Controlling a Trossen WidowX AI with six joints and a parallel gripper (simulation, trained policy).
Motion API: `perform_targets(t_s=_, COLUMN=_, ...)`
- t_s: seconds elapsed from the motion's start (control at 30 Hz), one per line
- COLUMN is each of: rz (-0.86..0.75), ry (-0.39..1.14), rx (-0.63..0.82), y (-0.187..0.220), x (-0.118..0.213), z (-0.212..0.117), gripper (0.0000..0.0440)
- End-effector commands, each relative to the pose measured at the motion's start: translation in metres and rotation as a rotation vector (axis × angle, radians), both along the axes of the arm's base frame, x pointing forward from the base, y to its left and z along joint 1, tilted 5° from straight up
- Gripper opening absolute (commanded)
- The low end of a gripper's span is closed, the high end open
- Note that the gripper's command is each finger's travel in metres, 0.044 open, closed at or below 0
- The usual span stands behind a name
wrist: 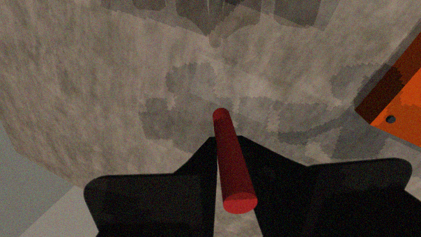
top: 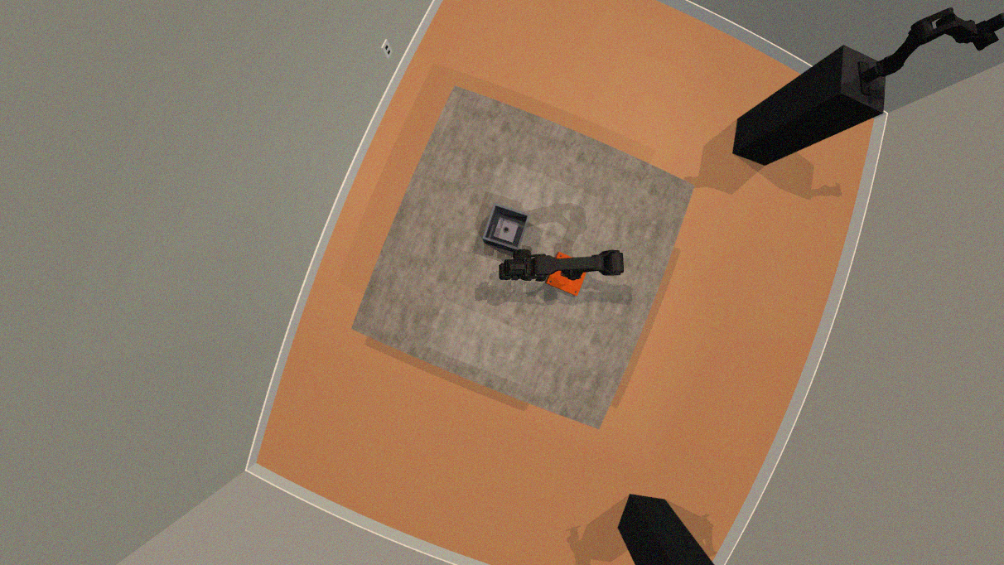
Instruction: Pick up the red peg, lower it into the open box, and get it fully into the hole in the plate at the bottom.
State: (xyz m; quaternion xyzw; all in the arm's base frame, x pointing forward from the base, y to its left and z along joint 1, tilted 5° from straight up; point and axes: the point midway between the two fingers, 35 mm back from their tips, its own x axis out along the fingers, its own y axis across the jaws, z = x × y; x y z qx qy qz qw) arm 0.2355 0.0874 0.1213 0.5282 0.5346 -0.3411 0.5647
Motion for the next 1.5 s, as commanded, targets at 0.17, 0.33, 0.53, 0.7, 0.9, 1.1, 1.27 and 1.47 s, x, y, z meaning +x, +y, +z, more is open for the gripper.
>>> perform_targets(t_s=0.17, rz=-0.008, ry=-0.070, rx=-0.045, y=-0.025, x=0.010, z=0.034, gripper=0.0000)
perform_targets(t_s=0.33, rz=-0.021, ry=-0.084, rx=-0.080, y=-0.043, x=0.015, z=0.047, gripper=0.0000)
perform_targets(t_s=0.53, rz=-0.042, ry=-0.080, rx=-0.119, y=-0.064, x=0.018, z=0.052, gripper=0.0000)
perform_targets(t_s=0.7, rz=-0.058, ry=-0.066, rx=-0.143, y=-0.079, x=0.020, z=0.052, gripper=0.0000)
perform_targets(t_s=0.9, rz=-0.073, ry=-0.048, rx=-0.162, y=-0.096, x=0.024, z=0.052, gripper=0.0000)
perform_targets(t_s=1.1, rz=-0.084, ry=-0.030, rx=-0.172, y=-0.112, x=0.029, z=0.051, gripper=0.0000)
perform_targets(t_s=1.27, rz=-0.090, ry=-0.015, rx=-0.177, y=-0.124, x=0.033, z=0.049, gripper=0.0000)
perform_targets(t_s=1.47, rz=-0.092, ry=0.000, rx=-0.177, y=-0.137, x=0.039, z=0.044, gripper=0.0000)
